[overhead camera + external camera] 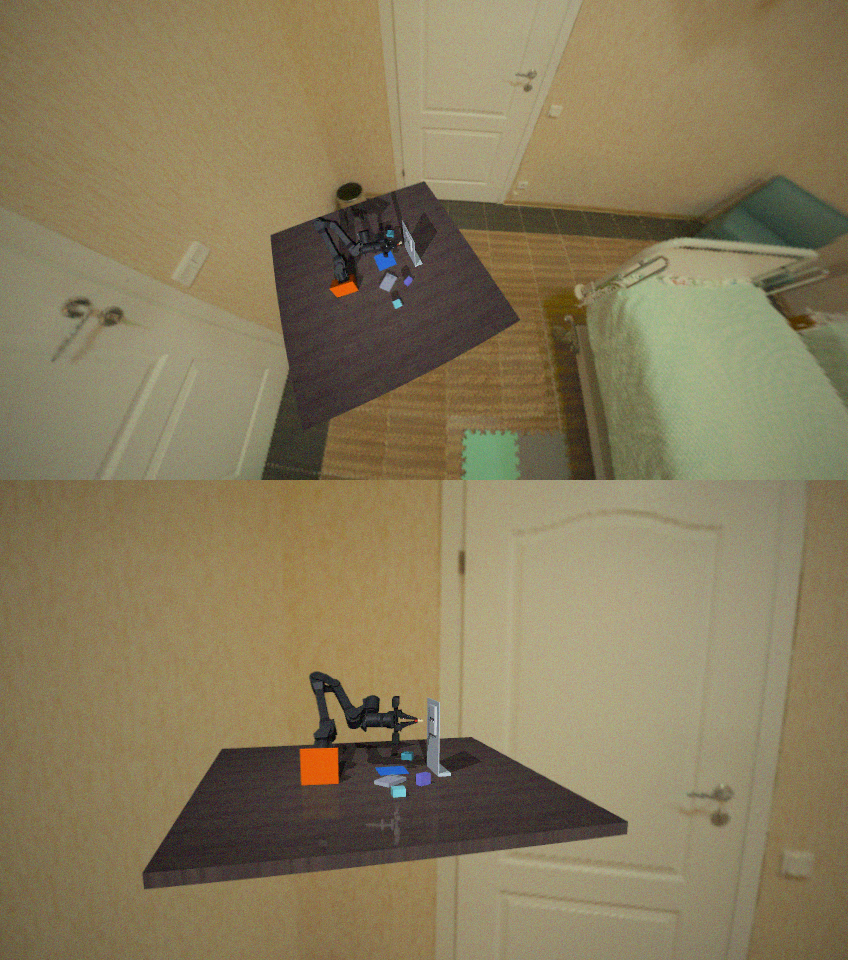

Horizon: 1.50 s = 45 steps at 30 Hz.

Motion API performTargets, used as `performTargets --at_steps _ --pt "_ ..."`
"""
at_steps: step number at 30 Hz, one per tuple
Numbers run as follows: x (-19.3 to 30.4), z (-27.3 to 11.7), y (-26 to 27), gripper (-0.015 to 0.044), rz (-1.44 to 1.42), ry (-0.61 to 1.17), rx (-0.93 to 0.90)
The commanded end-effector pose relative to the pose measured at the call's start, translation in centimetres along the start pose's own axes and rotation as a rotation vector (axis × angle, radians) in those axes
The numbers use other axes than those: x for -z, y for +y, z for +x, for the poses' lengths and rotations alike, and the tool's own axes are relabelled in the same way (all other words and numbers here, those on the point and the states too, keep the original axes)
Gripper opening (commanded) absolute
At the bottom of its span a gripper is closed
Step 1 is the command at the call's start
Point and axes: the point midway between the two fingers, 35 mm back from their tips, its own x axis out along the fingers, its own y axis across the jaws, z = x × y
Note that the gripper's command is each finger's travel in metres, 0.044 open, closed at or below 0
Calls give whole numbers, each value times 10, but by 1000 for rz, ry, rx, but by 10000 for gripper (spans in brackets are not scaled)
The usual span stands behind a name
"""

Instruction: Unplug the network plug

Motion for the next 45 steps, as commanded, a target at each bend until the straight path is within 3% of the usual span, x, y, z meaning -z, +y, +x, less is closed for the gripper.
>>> performTargets --at_steps 1,32,45 --pt "0 -2 0 0 -4 -2 -2" --pt "5 -17 0 0 -4 -1 -2" --pt "6 -20 -25 0 -3 0 -1"
